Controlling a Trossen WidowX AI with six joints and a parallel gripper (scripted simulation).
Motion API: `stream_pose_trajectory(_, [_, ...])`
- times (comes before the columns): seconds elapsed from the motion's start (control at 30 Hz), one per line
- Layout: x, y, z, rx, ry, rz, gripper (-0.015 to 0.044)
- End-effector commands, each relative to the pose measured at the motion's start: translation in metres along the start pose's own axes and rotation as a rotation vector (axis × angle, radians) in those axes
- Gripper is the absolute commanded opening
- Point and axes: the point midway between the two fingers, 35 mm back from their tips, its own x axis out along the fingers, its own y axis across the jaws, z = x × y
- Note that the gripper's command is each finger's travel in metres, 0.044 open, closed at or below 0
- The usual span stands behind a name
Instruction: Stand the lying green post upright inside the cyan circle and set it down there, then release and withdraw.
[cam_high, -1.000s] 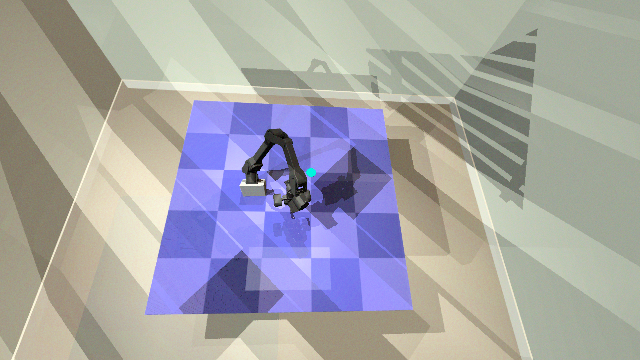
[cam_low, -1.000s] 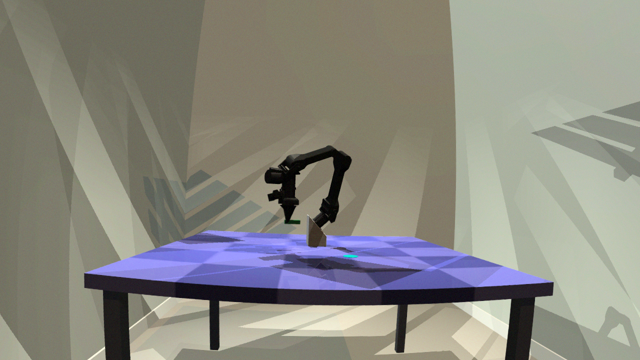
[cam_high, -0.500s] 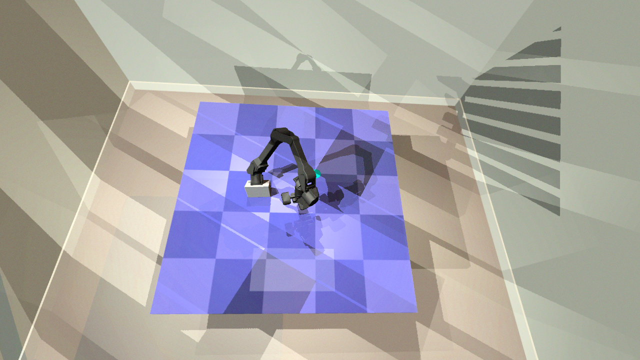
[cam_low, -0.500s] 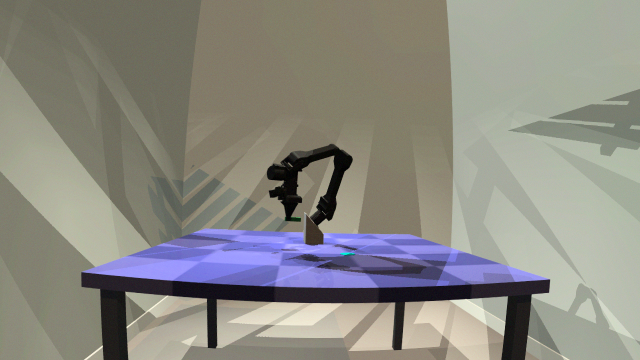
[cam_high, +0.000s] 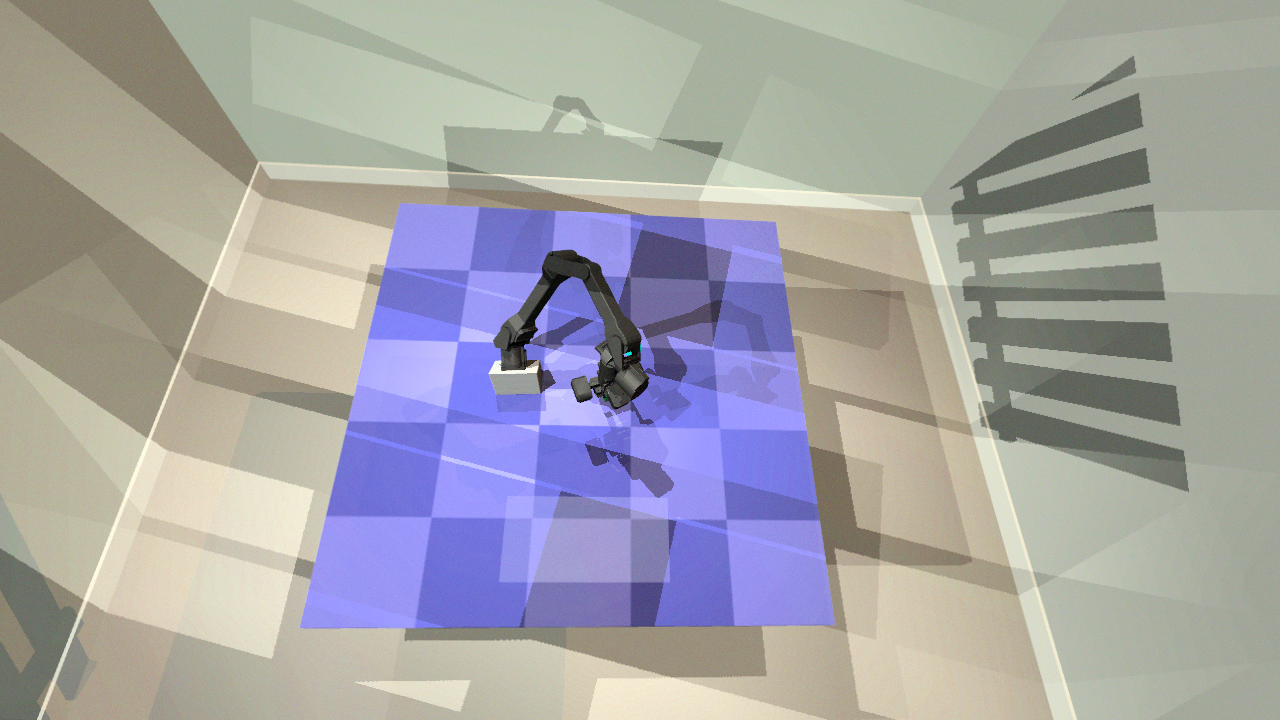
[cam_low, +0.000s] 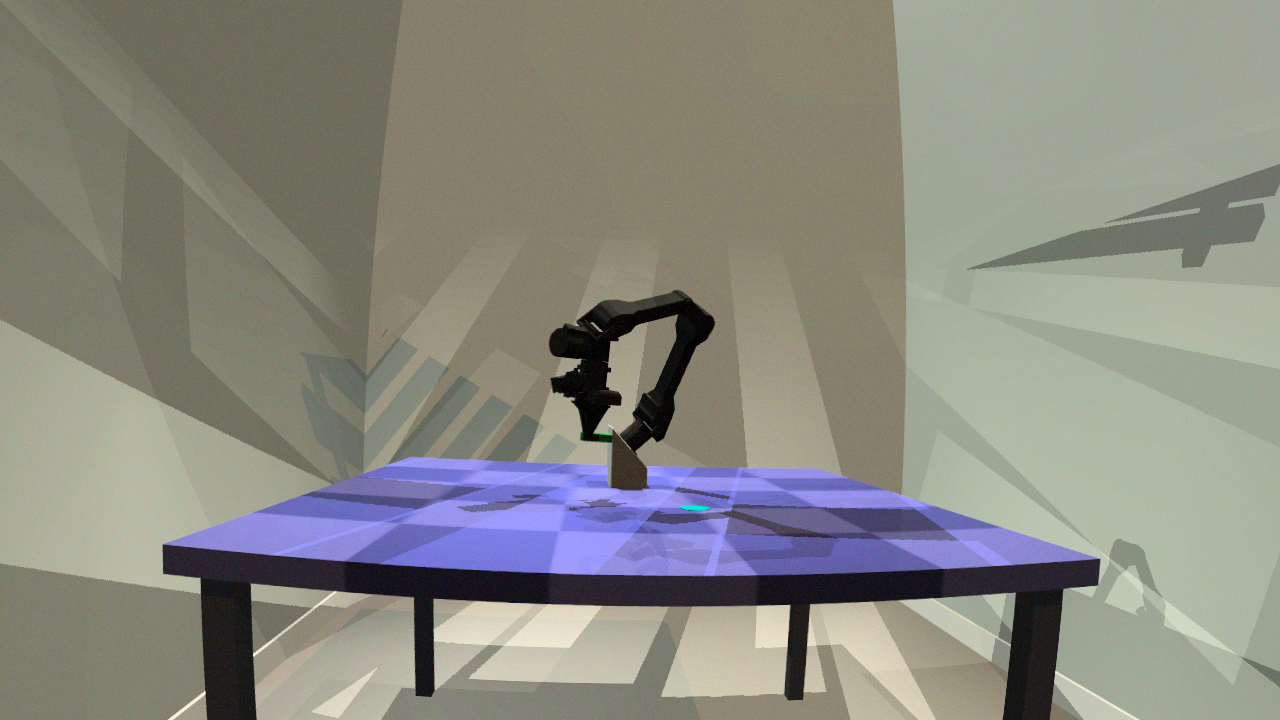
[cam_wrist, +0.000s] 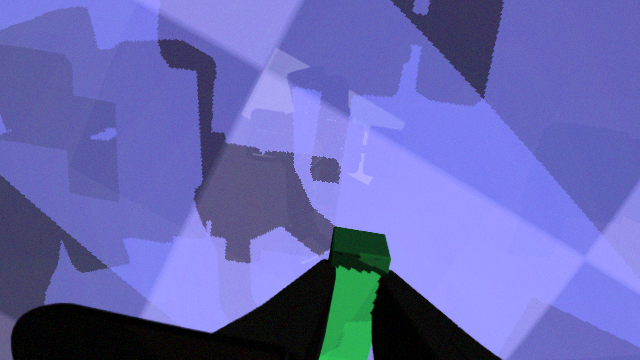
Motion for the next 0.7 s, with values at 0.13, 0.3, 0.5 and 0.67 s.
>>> stream_pose_trajectory(0.13, [-0.007, 0.016, -0.009, -0.068, -0.012, 0.01, 0.0023])
stream_pose_trajectory(0.3, [-0.009, 0.025, -0.015, -0.106, -0.014, 0.012, 0.0023])
stream_pose_trajectory(0.5, [-0.011, 0.035, -0.023, -0.152, -0.015, 0.016, 0.0023])
stream_pose_trajectory(0.67, [-0.013, 0.043, -0.029, -0.191, -0.015, 0.018, 0.0023])
